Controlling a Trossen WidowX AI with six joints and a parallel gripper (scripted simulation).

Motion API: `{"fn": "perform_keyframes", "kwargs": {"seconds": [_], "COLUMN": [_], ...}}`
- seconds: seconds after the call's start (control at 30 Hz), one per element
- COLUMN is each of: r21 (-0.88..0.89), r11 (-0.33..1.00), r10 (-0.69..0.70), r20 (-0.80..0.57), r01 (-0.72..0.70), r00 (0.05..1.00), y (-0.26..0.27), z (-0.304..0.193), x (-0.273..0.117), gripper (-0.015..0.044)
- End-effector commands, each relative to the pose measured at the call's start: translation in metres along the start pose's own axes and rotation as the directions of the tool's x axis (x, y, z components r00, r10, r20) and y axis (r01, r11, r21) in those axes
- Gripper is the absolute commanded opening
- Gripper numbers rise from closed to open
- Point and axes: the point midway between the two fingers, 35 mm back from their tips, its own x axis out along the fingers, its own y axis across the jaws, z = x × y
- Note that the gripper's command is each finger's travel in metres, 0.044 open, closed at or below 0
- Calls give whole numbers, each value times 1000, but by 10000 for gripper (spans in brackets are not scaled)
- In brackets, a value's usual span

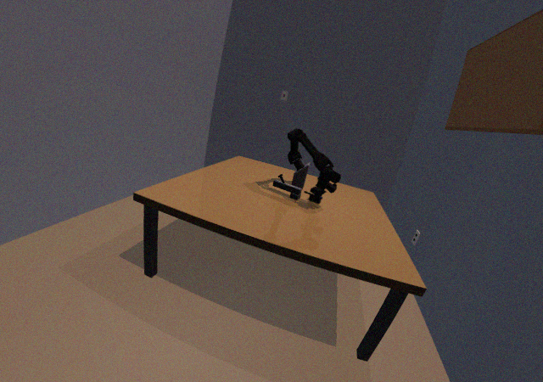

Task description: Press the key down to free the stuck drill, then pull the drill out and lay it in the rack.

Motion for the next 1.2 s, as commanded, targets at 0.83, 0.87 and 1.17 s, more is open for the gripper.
{"fn": "perform_keyframes", "kwargs": {"seconds": [0.83,0.87,1.17], "r21": [4,4,3], "r11": [1000,1000,1000], "r10": [0,0,0], "r20": [4,4,4], "r01": [0,0,0], "r00": [1000,1000,1000], "y": [0,0,-1], "z": [-3,-3,-3], "x": [-16,-16,-21], "gripper": [0,0,0]}}
